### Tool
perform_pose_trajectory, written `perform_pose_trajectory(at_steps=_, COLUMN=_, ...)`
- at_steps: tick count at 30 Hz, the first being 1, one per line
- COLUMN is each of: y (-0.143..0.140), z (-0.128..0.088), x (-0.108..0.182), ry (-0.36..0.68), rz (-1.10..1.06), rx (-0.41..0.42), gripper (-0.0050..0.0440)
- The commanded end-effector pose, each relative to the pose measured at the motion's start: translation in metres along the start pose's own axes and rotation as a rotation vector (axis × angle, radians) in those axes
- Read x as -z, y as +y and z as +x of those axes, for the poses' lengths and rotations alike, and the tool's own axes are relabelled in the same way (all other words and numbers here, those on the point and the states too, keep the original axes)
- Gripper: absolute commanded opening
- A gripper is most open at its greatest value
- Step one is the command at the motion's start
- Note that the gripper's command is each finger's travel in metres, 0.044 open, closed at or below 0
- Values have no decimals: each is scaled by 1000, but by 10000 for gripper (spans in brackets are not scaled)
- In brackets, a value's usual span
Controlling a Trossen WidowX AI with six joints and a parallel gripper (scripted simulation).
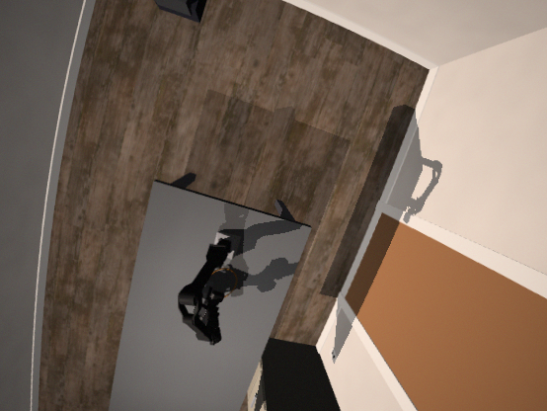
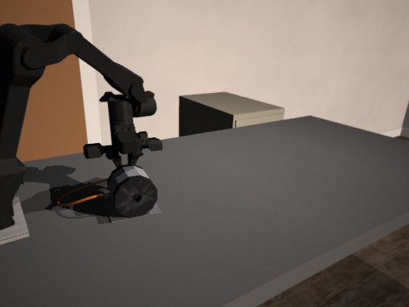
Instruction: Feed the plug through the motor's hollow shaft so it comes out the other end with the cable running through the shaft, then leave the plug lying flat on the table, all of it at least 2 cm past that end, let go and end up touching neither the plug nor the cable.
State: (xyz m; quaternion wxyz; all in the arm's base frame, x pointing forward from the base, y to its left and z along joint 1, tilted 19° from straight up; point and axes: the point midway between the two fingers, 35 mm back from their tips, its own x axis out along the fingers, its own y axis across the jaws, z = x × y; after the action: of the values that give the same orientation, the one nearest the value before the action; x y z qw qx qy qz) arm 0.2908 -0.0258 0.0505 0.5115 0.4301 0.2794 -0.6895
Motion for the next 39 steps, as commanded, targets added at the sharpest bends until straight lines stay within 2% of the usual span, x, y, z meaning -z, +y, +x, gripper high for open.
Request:
perform_pose_trajectory(at_steps=1, y=0, z=0, x=-1, ry=-2, rz=-4, rx=-3, gripper=0)
perform_pose_trajectory(at_steps=20, y=0, z=0, x=0, ry=0, rz=0, rx=0, gripper=0)
perform_pose_trajectory(at_steps=24, y=0, z=0, x=0, ry=0, rz=0, rx=0, gripper=96)
perform_pose_trajectory(at_steps=36, y=0, z=0, x=0, ry=0, rz=0, rx=0, gripper=100)
perform_pose_trajectory(at_steps=39, y=0, z=-7, x=19, ry=-1, rz=-3, rx=-2, gripper=100)
